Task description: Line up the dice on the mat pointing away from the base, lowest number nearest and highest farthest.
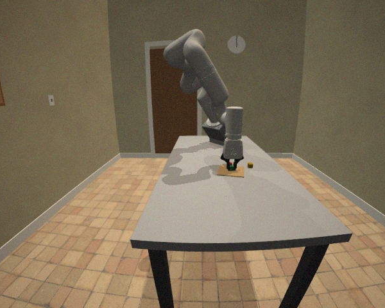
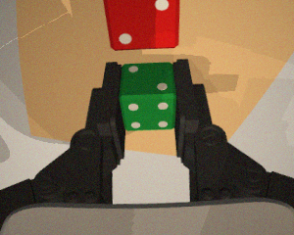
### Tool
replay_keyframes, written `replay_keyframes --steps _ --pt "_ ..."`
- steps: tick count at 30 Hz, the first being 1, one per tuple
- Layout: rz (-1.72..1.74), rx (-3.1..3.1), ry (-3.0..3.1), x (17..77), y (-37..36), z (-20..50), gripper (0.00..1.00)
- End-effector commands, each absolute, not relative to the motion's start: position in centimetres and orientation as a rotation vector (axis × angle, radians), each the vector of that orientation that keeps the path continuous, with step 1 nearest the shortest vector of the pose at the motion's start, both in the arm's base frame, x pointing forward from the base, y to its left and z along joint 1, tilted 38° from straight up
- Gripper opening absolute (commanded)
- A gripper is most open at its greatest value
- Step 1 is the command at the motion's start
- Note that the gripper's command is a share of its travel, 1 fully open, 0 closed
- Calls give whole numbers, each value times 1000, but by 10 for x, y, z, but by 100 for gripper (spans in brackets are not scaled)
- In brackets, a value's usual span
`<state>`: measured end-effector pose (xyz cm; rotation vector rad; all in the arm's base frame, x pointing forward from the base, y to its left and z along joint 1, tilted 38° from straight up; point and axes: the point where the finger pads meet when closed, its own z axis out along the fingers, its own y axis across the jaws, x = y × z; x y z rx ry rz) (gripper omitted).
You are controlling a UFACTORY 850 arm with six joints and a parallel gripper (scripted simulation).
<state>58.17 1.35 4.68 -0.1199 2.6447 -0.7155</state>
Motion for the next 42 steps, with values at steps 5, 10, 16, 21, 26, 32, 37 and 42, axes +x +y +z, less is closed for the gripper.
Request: replay_keyframes --steps 5,10,16,21,26,32,37,42 --pt "-715 -120 2644 582 14 47 21" --pt "-715 -120 2644 582 14 47 21" --pt "-715 -120 2644 582 14 47 21" --pt "-715 -120 2644 582 14 47 25" --pt "-715 -120 2644 582 14 47 29" --pt "-715 -120 2644 582 14 47 37" --pt "-715 -120 2644 582 14 47 42" --pt "-715 -120 2644 582 14 47 42"
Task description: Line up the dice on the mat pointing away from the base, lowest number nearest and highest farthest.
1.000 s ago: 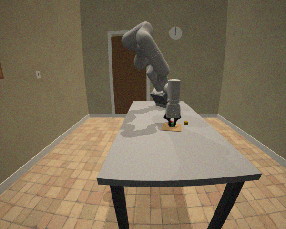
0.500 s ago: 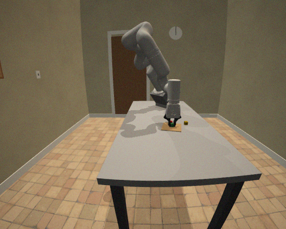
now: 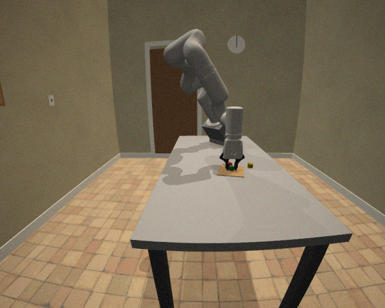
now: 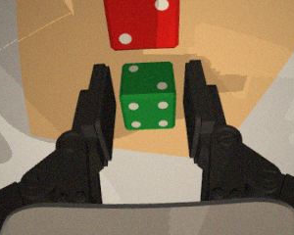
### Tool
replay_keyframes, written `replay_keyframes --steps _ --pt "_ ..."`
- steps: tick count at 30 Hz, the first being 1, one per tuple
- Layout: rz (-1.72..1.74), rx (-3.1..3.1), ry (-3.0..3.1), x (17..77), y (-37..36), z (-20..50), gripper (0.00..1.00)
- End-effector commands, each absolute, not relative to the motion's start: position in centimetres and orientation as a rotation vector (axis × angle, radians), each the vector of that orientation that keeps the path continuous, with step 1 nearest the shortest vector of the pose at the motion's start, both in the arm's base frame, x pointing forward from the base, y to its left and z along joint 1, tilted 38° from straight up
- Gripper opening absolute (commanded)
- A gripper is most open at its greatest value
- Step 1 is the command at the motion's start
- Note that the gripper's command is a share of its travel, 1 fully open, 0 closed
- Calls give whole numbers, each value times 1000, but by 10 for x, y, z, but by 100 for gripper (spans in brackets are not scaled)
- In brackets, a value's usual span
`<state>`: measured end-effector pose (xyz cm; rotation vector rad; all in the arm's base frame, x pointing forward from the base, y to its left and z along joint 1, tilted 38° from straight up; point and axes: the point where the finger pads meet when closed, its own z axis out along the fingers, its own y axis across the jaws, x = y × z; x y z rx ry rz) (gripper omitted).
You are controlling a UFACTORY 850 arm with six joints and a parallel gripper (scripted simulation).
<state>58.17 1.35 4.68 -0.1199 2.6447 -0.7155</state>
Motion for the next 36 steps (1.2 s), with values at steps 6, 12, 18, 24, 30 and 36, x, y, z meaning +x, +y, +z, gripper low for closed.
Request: replay_keyframes --steps 6,12,18,24,30,36 --pt "-715 -120 2644 582 14 48 42" --pt "-715 -120 2644 576 22 60 42" --pt "-715 -120 2644 563 36 85 42" --pt "-715 -120 2644 555 46 101 42" --pt "-715 -120 2644 547 55 116 42" --pt "-715 -120 2644 546 56 118 100"
